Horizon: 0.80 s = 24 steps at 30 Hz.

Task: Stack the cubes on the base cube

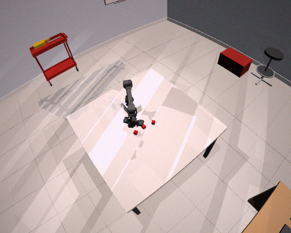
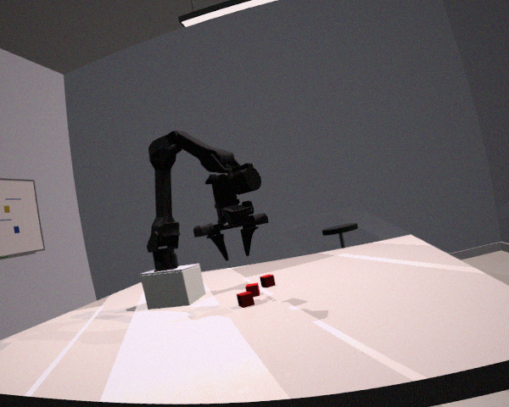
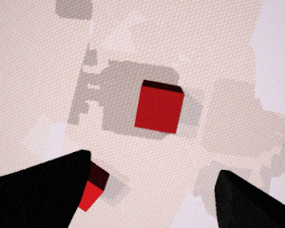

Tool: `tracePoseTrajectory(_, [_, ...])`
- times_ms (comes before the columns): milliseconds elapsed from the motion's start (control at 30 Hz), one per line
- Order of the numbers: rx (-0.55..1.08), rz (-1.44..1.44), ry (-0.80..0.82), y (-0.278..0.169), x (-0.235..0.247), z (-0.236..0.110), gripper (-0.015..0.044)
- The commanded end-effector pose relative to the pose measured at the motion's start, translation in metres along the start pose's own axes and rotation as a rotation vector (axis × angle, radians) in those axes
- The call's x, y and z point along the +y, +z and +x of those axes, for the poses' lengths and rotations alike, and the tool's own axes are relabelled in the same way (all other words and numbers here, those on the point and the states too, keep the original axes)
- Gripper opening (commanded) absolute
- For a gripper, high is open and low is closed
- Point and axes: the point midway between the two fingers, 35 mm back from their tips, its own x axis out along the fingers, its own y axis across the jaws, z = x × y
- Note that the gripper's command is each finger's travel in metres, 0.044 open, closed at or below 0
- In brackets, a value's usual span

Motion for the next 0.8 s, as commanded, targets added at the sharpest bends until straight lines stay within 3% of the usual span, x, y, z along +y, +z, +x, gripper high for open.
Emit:
tracePoseTrajectory(0, [0.014, 0.034, 0.003, 0.001, -0.002, 0.001, 0.0265])
tracePoseTrajectory(133, [0.014, 0.034, 0.003, 0.002, -0.002, 0.010, 0.0265])
tracePoseTrajectory(300, [0.014, 0.034, 0.003, 0.000, -0.002, 0.062, 0.0265])
tracePoseTrajectory(767, [0.014, 0.034, 0.003, 0.000, -0.002, 0.079, 0.0265])
